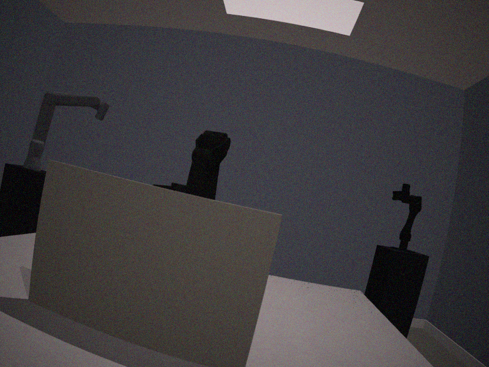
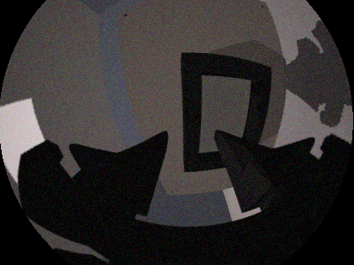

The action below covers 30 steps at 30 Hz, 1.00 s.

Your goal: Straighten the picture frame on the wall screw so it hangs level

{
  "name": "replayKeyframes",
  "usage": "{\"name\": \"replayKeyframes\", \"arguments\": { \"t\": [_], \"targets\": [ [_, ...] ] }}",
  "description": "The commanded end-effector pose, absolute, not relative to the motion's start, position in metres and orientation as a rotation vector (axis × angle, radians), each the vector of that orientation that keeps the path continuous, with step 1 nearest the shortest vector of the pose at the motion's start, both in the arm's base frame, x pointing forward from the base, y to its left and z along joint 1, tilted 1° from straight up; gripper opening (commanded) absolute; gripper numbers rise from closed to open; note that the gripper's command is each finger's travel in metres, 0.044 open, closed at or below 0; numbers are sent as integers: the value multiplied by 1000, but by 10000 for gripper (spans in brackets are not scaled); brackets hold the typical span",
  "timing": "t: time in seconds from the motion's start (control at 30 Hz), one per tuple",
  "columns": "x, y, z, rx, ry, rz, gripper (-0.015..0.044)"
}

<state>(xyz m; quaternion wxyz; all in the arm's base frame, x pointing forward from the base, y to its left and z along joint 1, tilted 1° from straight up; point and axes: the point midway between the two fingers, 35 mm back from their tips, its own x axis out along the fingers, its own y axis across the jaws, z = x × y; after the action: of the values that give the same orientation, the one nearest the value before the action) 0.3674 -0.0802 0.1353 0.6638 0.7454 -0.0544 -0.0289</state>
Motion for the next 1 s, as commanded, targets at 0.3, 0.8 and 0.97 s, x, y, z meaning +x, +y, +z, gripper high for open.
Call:
{"name": "replayKeyframes", "arguments": {
  "t": [0.3,0.8,0.97],
  "targets": [
    [390,-84,135,1682,-125,-72,260],
    [392,-84,135,1682,-125,-72,260],
    [392,-84,135,1682,-125,-72,260]
  ]
}}
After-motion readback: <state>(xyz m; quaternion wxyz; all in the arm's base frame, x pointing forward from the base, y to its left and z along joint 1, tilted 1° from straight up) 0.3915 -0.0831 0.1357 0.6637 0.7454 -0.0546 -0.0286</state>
